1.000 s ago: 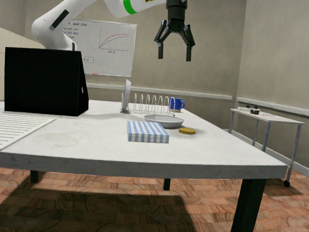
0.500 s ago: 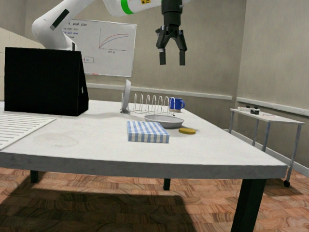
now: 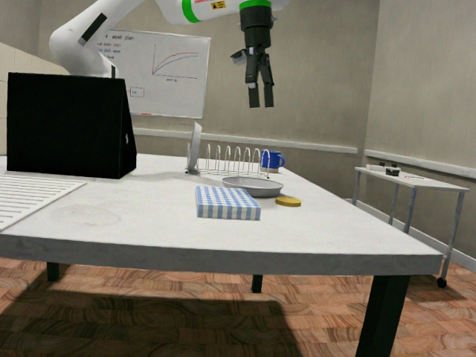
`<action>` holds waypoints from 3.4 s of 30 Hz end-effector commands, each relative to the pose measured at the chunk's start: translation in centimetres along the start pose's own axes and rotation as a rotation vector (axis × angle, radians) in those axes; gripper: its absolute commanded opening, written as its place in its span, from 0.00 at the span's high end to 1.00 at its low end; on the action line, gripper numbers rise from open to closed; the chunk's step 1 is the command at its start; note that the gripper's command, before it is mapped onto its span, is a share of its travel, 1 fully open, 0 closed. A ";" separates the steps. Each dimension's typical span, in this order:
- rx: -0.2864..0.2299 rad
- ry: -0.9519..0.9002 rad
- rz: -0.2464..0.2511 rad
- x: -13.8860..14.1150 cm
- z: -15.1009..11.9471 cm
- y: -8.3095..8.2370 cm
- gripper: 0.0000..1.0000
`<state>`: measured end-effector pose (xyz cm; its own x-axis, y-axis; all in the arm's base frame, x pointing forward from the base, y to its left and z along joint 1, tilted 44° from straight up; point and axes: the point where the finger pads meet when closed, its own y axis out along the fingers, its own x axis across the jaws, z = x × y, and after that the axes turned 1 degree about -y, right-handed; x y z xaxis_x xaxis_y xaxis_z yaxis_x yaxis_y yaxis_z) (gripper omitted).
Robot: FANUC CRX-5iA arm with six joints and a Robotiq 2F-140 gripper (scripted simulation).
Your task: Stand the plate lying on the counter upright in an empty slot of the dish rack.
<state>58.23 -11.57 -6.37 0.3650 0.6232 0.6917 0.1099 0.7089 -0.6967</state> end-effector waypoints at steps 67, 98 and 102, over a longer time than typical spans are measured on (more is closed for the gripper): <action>-0.170 -1.563 0.186 -1.6 11.4 7.8 0.00; -0.157 -1.759 0.243 -2.4 13.5 8.7 0.76; -0.157 -1.759 0.243 -2.4 13.5 8.7 0.76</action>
<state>45.76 -2.38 -11.54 -0.9257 0.3577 -0.1227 0.3252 0.5872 -0.7412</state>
